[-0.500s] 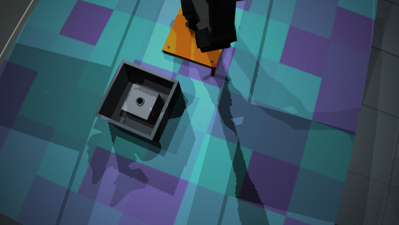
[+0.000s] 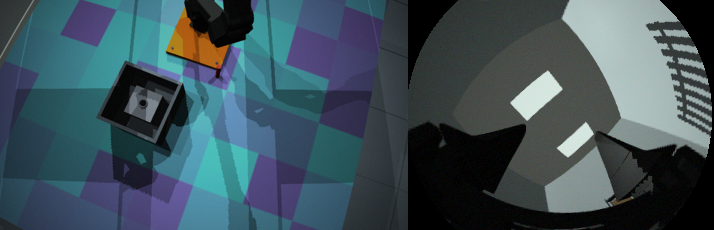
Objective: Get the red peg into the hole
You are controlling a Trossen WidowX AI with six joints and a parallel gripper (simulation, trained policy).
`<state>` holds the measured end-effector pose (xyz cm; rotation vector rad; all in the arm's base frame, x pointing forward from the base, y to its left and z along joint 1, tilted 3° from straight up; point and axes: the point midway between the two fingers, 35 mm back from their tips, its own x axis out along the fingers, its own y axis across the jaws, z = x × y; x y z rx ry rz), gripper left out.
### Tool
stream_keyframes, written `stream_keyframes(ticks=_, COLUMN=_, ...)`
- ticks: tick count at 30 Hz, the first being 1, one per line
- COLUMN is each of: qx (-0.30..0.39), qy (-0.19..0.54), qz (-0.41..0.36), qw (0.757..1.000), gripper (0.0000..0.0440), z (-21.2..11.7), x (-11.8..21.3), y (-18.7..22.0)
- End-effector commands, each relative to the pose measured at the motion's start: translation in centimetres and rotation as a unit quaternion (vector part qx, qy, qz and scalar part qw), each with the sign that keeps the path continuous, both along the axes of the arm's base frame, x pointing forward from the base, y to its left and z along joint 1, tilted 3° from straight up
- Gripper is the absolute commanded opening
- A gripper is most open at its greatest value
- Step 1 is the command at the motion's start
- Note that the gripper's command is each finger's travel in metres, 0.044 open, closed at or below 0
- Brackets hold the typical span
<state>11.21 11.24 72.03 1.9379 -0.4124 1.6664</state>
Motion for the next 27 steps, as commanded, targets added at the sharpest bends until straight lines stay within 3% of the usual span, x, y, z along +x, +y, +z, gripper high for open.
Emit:
stream_keyframes(ticks=1, qx=0.039, qy=-0.041, qz=0.038, qw=0.998, gripper=0.044, z=0.3, x=-3.1, y=-2.4)
stream_keyframes(ticks=14, qx=0.161, qy=-0.166, qz=0.173, qw=0.957, gripper=0.044, z=-0.8, x=-11.4, y=-11.1)
stream_keyframes(ticks=27, qx=0.277, qy=-0.283, qz=0.296, qw=0.869, gripper=0.044, z=-4.9, x=-16.2, y=-20.9)
